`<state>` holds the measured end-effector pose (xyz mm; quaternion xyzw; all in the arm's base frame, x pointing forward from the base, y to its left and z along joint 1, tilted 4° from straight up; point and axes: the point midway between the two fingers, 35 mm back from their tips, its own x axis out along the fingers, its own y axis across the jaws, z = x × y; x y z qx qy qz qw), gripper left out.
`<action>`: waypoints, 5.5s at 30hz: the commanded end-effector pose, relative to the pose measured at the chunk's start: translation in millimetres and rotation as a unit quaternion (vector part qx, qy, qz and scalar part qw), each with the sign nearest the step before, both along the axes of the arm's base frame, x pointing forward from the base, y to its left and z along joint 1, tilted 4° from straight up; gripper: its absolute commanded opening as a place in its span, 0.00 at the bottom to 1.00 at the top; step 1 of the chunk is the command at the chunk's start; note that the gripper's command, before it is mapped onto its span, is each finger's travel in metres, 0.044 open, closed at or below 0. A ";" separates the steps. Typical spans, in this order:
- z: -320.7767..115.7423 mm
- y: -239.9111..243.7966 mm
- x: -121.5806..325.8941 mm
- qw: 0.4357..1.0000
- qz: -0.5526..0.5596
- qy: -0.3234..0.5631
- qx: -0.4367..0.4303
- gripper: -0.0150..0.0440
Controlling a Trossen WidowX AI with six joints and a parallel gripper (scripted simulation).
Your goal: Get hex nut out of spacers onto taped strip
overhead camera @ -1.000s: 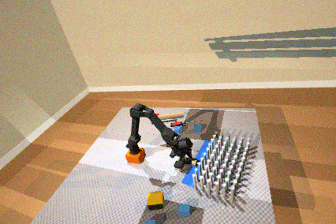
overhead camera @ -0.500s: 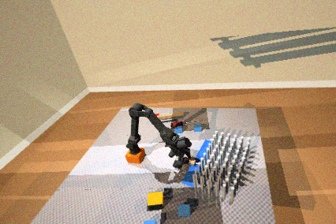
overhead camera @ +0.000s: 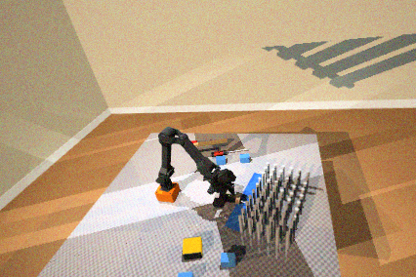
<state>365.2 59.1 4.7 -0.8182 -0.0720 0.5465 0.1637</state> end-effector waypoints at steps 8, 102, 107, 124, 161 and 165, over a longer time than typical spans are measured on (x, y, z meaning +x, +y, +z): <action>0.1 0.4 -8.3 1.000 -0.003 0.000 0.000 0.25; -1.9 4.8 -63.8 1.000 -0.003 0.003 0.000 0.25; -2.0 5.1 -67.0 1.000 -0.003 0.003 0.000 0.25; -2.3 6.0 -78.0 1.000 -0.002 0.004 0.000 0.25; -2.8 8.0 -100.7 1.000 -0.002 0.005 0.000 0.25; -2.9 8.2 -103.1 1.000 -0.002 0.005 0.000 0.25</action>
